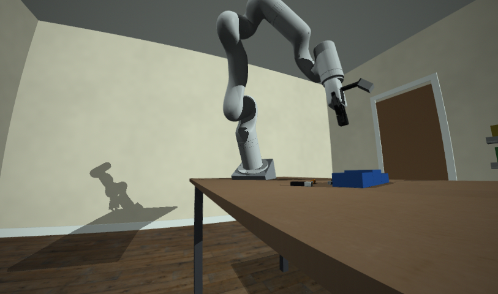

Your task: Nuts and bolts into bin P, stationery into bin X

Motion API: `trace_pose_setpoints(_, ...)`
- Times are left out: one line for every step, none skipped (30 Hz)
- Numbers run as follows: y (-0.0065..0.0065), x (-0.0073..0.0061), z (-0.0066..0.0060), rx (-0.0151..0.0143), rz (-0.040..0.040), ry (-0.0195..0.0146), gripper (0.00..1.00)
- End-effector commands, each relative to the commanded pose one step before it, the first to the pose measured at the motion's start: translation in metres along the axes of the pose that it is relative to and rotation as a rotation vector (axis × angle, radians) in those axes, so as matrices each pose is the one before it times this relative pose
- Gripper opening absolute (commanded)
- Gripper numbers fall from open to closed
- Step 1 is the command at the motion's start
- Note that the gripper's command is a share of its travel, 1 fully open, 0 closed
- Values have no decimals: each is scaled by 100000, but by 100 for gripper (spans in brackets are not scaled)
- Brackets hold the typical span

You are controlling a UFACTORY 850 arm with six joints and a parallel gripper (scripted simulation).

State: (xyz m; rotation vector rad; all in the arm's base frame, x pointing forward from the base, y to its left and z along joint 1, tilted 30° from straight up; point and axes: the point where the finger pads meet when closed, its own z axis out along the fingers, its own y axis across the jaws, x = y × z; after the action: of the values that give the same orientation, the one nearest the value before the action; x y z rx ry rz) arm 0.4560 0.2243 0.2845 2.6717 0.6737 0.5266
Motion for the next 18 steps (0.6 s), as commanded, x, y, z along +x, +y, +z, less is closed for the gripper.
trace_pose_setpoints(1899,-1586,-219,-2524,11366,-2156,7)
trace_pose_setpoints(667,-500,0,-762,3385,-776,7)
trace_pose_setpoints(684,-476,9,-3,0,0,7)
trace_pose_setpoints(496,-345,6,-2,0,0,7)
trace_pose_setpoints(1,1,-1,1,0,-1,7)
trace_pose_setpoints(1,1,0,1,0,-1,7)
trace_pose_setpoints(1,0,0,0,0,0,7)
trace_pose_setpoints(1,0,0,0,0,0,7)
trace_pose_setpoints(645,-529,5,-1146,4759,-1023,7)
trace_pose_setpoints(669,-498,18,-1146,4759,-1022,7)
trace_pose_setpoints(691,-466,31,-813,3373,-724,7)
trace_pose_setpoints(706,-441,40,-3,0,0,7)
trace_pose_setpoints(463,-289,26,-2,0,0,7)
trace_pose_setpoints(1,1,0,1,0,-1,7)
trace_pose_setpoints(0,0,0,0,0,0,7)
trace_pose_setpoints(0,0,0,0,0,0,7)
trace_pose_setpoints(3,1,-1,1,-1,-1,7)
trace_pose_setpoints(670,-496,36,-1218,4756,-947,7)
